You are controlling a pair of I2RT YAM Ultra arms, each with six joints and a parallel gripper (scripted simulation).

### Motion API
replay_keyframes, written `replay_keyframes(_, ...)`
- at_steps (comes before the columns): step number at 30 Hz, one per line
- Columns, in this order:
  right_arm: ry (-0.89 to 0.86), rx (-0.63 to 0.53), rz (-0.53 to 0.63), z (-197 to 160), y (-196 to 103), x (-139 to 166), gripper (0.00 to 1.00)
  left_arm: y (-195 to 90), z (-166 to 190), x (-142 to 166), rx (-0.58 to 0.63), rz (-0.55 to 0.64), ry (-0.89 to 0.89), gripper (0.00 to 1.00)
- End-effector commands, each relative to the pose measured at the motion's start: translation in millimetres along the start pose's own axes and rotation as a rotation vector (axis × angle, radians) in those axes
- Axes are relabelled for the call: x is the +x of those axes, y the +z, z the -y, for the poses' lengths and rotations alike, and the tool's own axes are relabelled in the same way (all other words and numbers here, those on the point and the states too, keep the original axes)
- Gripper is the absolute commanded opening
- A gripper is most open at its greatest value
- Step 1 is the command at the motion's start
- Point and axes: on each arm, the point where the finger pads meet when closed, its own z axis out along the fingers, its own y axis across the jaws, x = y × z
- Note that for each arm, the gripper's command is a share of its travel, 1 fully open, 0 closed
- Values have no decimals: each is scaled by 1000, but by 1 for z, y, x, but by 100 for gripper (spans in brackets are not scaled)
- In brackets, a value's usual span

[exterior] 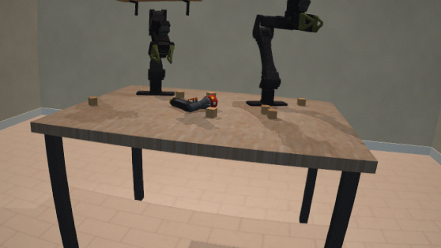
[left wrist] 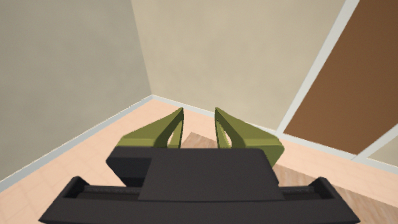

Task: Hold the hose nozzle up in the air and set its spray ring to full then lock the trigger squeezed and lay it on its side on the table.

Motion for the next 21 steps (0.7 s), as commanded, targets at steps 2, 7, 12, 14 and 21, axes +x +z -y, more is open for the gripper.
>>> replay_keyframes(2,22,80,157,21,-24,-50,50,3,1,-6,-2,-1,-5,37)
replay_keyframes(7,48,140,249,37,-40,-77,50,-5,2,-15,0,24,-5,37)
replay_keyframes(12,73,200,349,52,-63,-104,50,-8,0,-19,-6,35,-5,37)
replay_keyframes(14,73,200,349,52,-63,-104,50,-8,0,-19,-6,35,-5,37)
replay_keyframes(21,104,274,487,70,-100,-137,50,-10,3,-23,2,45,-5,37)
